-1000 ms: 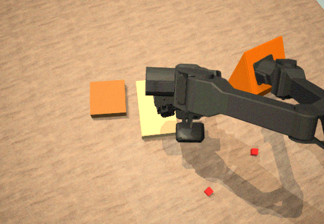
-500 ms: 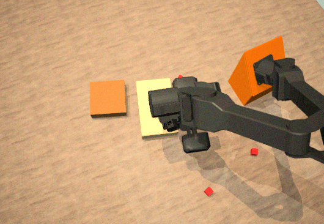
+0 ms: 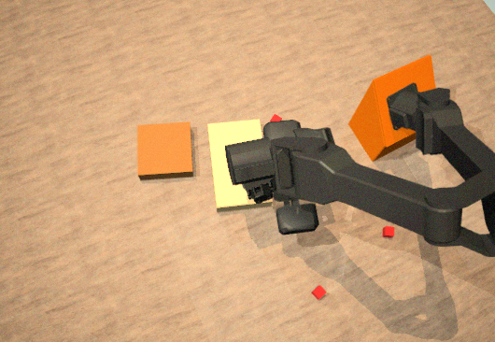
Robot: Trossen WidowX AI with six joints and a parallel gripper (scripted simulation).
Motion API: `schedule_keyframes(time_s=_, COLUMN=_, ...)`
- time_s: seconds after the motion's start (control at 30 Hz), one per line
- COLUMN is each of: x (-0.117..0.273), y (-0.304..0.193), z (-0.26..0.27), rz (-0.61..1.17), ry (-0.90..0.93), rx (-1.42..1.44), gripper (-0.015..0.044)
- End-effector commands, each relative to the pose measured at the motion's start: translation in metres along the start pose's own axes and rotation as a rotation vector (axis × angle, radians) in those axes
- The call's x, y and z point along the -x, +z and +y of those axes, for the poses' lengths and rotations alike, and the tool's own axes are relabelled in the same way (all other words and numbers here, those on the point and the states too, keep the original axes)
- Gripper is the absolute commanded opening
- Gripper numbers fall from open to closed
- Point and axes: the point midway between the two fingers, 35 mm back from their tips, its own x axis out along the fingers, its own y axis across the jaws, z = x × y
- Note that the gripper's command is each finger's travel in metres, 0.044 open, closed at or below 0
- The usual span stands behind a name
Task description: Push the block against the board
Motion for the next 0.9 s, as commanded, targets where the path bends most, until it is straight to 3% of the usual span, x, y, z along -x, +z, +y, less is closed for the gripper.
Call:
schedule_keyframes(time_s=0.0, x=0.001, y=0.007, z=0.002, rz=-0.007, ry=0.005, rx=0.002, gripper=0.0)
schedule_keyframes(time_s=0.87, x=0.002, y=0.026, z=0.003, rz=-0.008, ry=0.004, rx=0.003, gripper=0.0)
